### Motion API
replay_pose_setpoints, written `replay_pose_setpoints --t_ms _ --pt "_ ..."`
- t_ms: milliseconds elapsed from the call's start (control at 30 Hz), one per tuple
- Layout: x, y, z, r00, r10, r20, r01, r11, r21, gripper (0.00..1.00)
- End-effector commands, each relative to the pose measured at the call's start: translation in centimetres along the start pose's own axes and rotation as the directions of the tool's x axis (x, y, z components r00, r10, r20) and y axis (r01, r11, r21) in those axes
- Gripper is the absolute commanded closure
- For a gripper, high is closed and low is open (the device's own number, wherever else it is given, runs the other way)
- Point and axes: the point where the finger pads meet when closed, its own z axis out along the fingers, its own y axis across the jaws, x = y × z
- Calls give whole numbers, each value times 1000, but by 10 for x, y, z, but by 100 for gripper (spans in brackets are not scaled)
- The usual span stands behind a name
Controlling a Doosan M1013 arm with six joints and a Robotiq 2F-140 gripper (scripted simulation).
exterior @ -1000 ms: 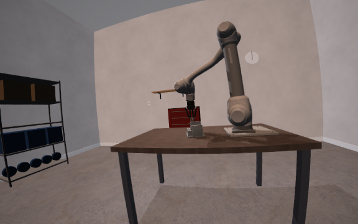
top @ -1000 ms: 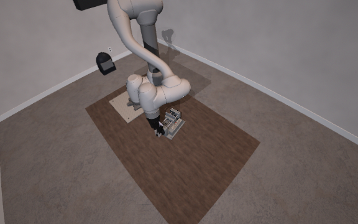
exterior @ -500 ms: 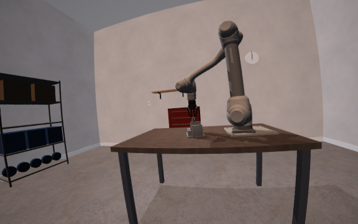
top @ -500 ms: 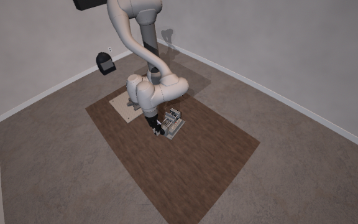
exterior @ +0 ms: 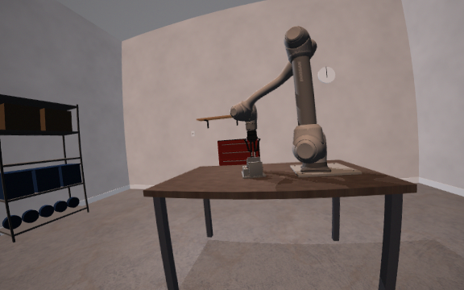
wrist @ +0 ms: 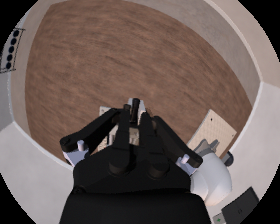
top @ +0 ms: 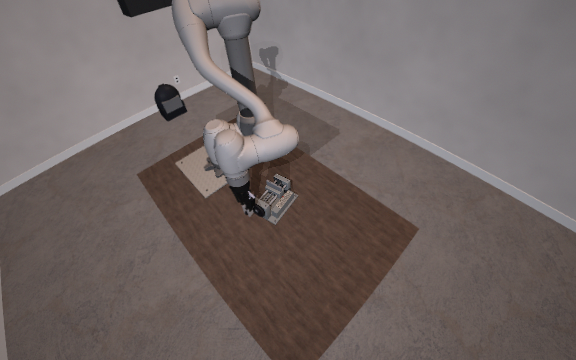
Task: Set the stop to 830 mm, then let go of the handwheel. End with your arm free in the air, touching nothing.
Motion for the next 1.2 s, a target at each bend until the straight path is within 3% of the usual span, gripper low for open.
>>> replay_pose_setpoints --t_ms 0,467,1167 --pt "0 5 5 1000 0 0 0 1000 -1 96" --pt "0 10 28 1000 0 0 0 1000 -1 96" --pt "0 -9 49 1000 0 0 0 1000 -1 96"
